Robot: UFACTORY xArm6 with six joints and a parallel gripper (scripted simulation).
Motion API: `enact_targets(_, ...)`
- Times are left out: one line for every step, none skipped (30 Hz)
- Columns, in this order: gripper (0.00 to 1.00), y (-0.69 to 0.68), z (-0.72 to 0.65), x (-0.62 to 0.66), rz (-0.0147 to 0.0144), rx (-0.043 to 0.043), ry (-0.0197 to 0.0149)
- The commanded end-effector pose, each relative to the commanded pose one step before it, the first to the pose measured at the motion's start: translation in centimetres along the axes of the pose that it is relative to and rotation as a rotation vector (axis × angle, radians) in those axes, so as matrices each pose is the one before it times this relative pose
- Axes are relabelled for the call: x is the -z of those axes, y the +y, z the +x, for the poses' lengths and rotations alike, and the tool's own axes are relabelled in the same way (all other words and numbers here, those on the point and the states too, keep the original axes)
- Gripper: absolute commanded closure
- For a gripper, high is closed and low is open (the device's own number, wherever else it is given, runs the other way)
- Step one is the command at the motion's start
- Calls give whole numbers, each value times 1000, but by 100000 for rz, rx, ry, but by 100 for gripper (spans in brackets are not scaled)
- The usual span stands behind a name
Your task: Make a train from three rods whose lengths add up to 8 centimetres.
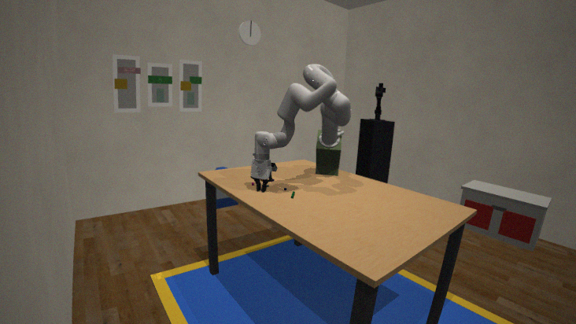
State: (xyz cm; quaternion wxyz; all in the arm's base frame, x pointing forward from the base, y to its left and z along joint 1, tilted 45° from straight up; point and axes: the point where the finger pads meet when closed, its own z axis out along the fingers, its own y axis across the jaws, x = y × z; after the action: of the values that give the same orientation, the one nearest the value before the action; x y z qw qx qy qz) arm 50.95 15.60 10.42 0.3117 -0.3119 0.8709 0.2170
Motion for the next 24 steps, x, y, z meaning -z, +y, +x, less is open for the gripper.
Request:
enact_targets(76, -58, -93, 72, 163, 46, -175)
enact_targets(76, 0, 0, 0, 0, 0, 0)
enact_targets(76, 0, 0, 0, 0, 0, 0)
enact_targets(76, 0, 0, 0, 0, 0, 0)
enact_targets(76, 0, 0, 0, 0, 0, 0)
enact_targets(76, 0, 0, 0, 0, 0, 0)
enact_targets(76, 0, 0, 0, 0, 0, 0)
enact_targets(96, 0, 0, 0, 0, 0, 0)
enact_targets(96, 0, 0, 0, 0, 0, 0)
enact_targets(96, 0, 0, 0, 0, 0, 0)
enact_targets(96, 0, 0, 0, 0, 0, 0)
enact_targets(96, 0, 0, 0, 0, 0, 0)
enact_targets(96, 0, 0, 0, 0, 0, 0)
enact_targets(96, 0, 0, 0, 0, 0, 0)
enact_targets(96, 0, 0, 0, 0, 0, 0)
enact_targets(96, 0, 0, 0, 0, 0, 0)
enact_targets(96, 0, 0, 0, 0, 0, 0)
enact_targets(96, 0, 0, 0, 0, 0, 0)
enact_targets(96, 0, 0, 0, 0, 0, 0)
enact_targets(96, 0, 0, 0, 0, 0, 0)
enact_targets(96, 0, 0, 0, 0, 0, 0)
enact_targets(96, 0, 0, 0, 0, 0, 0)
enact_targets(96, 0, 0, 0, 0, 0, 0)
enact_targets(96, 0, 0, 0, 0, 0, 0)
